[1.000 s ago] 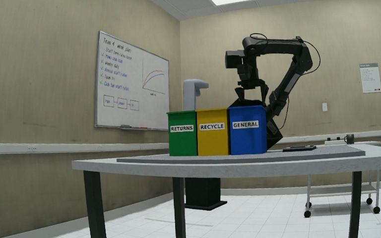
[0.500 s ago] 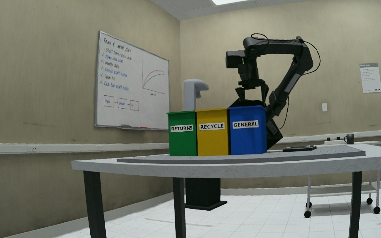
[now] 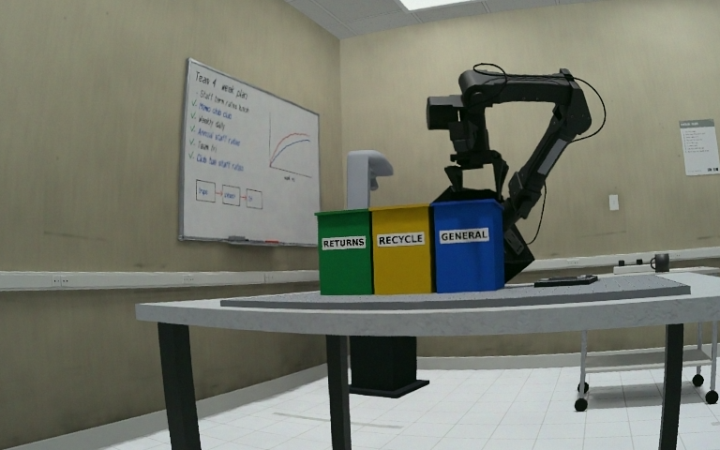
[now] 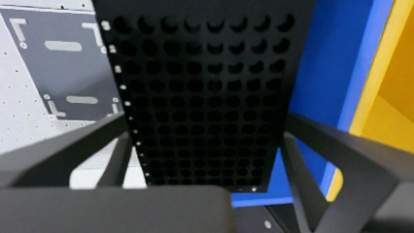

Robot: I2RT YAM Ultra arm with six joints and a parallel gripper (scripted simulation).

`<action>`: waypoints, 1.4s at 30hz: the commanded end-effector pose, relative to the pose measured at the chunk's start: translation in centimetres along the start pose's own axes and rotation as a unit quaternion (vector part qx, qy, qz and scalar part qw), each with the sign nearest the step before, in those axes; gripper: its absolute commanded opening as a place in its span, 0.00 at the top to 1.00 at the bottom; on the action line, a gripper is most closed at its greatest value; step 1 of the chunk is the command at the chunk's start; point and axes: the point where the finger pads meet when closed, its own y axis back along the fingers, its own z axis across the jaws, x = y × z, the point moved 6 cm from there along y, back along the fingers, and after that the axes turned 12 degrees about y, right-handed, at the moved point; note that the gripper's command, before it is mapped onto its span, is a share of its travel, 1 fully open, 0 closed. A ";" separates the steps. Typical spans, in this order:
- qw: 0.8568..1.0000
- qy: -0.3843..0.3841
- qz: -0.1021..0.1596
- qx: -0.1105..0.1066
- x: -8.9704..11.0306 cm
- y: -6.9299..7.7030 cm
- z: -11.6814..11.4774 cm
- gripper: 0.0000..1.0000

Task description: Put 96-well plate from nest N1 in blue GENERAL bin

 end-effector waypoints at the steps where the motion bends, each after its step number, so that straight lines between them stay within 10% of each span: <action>1: 1.000 0.001 -0.014 0.011 0.1 1.1 0.4 1.00; 42: 1.000 -0.006 -0.015 0.006 -0.1 1.1 -0.3 1.00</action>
